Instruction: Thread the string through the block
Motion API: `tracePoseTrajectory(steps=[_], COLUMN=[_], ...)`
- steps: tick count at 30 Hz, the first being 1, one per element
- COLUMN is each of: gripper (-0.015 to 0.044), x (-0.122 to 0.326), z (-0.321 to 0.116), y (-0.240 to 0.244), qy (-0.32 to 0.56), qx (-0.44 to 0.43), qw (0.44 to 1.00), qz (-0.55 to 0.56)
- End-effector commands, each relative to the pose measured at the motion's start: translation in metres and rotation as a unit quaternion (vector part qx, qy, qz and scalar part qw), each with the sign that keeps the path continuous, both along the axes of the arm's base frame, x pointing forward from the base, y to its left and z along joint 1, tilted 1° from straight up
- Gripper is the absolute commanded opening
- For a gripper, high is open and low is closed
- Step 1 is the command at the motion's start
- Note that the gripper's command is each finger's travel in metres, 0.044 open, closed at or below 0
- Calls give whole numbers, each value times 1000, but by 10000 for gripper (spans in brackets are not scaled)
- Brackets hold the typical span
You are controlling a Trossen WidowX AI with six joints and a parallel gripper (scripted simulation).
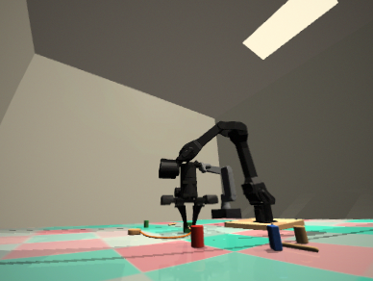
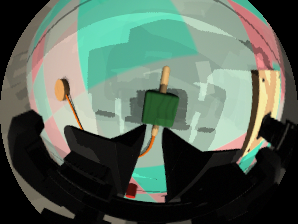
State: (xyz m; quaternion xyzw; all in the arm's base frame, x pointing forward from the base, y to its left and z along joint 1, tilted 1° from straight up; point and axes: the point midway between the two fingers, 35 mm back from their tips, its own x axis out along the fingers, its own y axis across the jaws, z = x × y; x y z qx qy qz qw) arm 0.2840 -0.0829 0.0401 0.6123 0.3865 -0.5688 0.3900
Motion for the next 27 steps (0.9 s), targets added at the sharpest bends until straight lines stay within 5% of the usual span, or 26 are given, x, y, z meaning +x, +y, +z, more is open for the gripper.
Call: tracePoseTrajectory(steps=[1, 7, 14, 20, 27], gripper=[123, 123, 123, 123, 123], x=[0, -3, 0, -4, -8], z=[3, 78, 78, 78, 77], y=[0, -1, -2, -10, -21], qy=[0, 0, -9, -13, -16], qx=[0, 0, -3, -20, -38], qw=[1000, 1000, 1000, 968, 836], qz=[-1, 0, 6, 250, 547])
